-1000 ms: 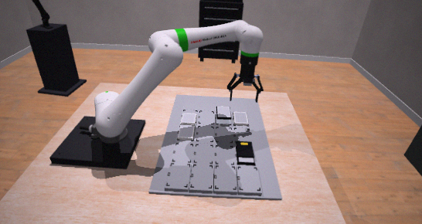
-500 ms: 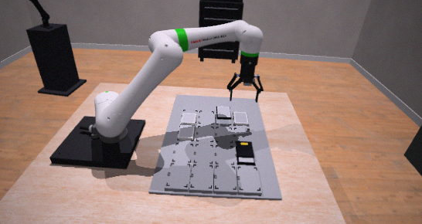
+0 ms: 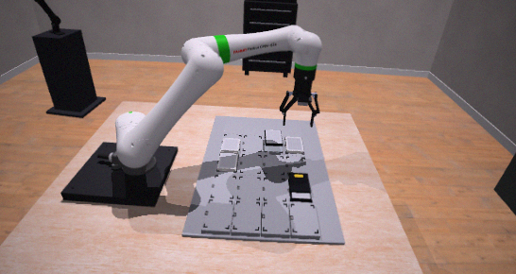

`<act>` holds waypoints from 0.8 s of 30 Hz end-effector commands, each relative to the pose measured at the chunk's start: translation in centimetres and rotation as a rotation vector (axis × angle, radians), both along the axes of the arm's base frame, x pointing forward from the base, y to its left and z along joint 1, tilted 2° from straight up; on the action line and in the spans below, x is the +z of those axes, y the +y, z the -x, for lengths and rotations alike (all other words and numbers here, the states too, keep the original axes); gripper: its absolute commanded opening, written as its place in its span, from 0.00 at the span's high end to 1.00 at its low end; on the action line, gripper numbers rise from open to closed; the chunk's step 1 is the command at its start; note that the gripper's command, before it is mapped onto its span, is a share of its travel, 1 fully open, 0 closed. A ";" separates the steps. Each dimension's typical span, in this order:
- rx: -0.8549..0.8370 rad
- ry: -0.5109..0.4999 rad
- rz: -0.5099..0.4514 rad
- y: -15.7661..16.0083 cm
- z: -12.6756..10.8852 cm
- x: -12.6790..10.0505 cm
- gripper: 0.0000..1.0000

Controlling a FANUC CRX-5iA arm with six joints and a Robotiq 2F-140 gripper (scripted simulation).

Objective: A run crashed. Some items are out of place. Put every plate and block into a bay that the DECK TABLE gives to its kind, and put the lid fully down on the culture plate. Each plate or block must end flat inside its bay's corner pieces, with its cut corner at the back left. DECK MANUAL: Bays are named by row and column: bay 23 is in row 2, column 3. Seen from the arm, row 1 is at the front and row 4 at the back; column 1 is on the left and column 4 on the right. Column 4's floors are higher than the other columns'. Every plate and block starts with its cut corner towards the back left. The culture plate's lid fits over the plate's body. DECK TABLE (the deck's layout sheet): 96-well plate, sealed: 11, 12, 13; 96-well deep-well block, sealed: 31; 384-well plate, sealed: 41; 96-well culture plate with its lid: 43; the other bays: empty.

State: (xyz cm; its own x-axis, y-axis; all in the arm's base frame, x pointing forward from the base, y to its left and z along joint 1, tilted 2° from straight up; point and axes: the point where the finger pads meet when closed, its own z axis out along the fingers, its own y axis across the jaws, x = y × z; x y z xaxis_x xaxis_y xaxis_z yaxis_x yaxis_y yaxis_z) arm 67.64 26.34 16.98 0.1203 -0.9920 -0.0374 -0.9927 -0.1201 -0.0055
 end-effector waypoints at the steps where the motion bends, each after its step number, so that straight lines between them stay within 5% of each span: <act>1: 0.000 -0.004 -0.001 -1.1 -0.2 -0.2 0.30; 24: 0.000 -0.004 -0.001 -8.1 -1.3 -3.1 0.30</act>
State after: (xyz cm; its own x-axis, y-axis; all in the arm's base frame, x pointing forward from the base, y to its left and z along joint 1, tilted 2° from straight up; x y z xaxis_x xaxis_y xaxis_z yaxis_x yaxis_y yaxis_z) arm 68.81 18.54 13.88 0.1201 -0.9920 -0.0377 -0.9928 -0.1199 -0.0057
